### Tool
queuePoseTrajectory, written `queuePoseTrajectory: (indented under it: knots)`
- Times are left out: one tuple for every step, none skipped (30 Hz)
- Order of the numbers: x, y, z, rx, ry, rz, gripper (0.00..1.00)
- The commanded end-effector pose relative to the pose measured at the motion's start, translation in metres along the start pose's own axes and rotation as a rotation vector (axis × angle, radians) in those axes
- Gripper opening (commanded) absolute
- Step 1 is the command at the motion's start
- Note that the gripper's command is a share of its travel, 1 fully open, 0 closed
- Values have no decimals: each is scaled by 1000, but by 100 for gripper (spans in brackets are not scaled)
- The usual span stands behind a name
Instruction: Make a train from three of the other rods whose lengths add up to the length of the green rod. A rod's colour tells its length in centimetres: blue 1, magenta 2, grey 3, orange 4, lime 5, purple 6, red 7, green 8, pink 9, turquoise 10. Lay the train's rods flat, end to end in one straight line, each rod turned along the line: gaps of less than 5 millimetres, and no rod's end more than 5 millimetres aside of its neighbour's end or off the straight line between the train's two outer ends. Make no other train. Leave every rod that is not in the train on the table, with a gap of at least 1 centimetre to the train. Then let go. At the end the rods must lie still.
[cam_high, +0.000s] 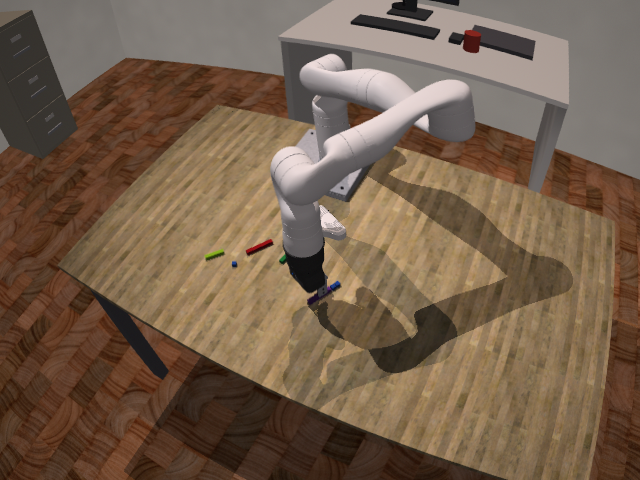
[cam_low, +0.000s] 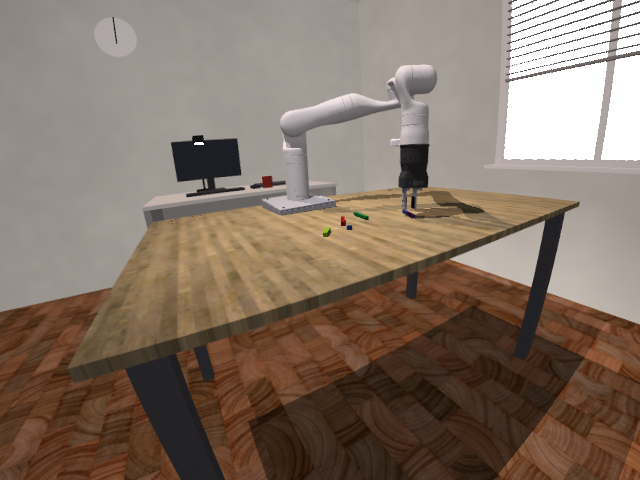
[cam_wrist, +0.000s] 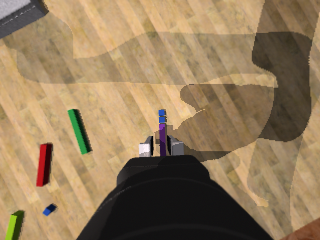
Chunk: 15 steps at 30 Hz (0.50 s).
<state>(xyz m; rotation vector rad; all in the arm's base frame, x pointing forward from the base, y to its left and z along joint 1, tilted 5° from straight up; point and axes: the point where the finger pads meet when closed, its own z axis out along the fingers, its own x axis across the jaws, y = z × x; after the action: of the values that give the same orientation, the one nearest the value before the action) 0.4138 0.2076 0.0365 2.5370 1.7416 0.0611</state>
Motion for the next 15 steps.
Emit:
queuePoseTrajectory:
  knots:
    - [4, 1, -17, -4, 14, -2, 54]
    - [4, 1, -22, -4, 14, -2, 54]
    - [4, 1, -28, -4, 14, -2, 54]
    - [4, 1, -33, -4, 14, -2, 54]
    - [4, 1, -39, -4, 14, -2, 54]
    - [4, 1, -44, -4, 14, -2, 54]
    - [4, 1, -48, -4, 14, -2, 54]
    - [4, 1, -53, -4, 14, -2, 54]
    - [4, 1, -57, -4, 14, -2, 54]
    - [4, 1, -60, -4, 14, -2, 54]
    - [4, 1, -63, -4, 14, -2, 54]
    - [4, 1, -63, -4, 14, -2, 54]
    - [4, 1, -63, -4, 14, -2, 54]
    - [4, 1, -65, -4, 14, -2, 54]
    - [4, 1, -66, -4, 14, -2, 54]
